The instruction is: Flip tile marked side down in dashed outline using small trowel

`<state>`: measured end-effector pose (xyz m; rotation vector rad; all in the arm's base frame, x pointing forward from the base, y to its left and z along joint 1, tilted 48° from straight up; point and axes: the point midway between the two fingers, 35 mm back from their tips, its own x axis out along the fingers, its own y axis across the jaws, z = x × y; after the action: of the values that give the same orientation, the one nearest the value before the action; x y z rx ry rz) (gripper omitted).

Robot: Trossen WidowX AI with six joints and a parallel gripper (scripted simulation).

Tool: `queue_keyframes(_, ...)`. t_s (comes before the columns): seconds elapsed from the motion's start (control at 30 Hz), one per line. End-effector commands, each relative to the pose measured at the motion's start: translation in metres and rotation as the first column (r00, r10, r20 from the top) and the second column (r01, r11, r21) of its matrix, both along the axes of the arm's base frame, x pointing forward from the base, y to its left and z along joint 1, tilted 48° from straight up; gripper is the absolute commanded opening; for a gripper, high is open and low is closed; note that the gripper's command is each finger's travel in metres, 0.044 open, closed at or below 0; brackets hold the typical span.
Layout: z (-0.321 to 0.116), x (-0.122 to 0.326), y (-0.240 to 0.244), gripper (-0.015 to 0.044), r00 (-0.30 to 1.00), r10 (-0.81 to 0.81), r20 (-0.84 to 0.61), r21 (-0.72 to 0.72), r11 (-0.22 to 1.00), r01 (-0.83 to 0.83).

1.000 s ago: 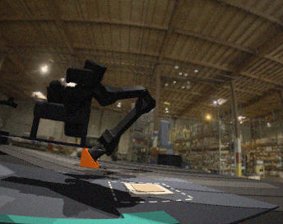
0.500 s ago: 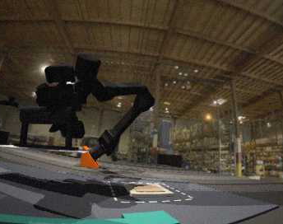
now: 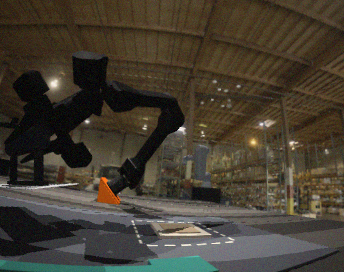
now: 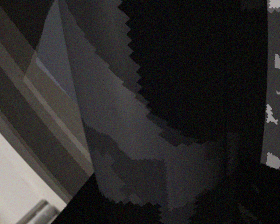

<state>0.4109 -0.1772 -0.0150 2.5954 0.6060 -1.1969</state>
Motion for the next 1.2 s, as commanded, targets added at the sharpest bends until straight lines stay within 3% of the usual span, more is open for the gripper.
queue_keyframes(0.0, -0.008, 0.007, -0.010, 0.0000, 0.993, -0.076, -0.092, -0.002, 0.997, 0.076)
queue_keyframes(0.63, -0.053, 0.004, -0.031, 0.0000, 0.759, -0.409, -0.506, -0.128, 0.906, 0.403)
queue_keyframes(1.07, -0.069, -0.009, -0.043, 0.0000, 0.488, -0.609, -0.625, -0.351, 0.778, 0.521)
queue_keyframes(1.17, -0.070, -0.010, -0.044, 0.0000, 0.473, -0.619, -0.627, -0.364, 0.770, 0.524)
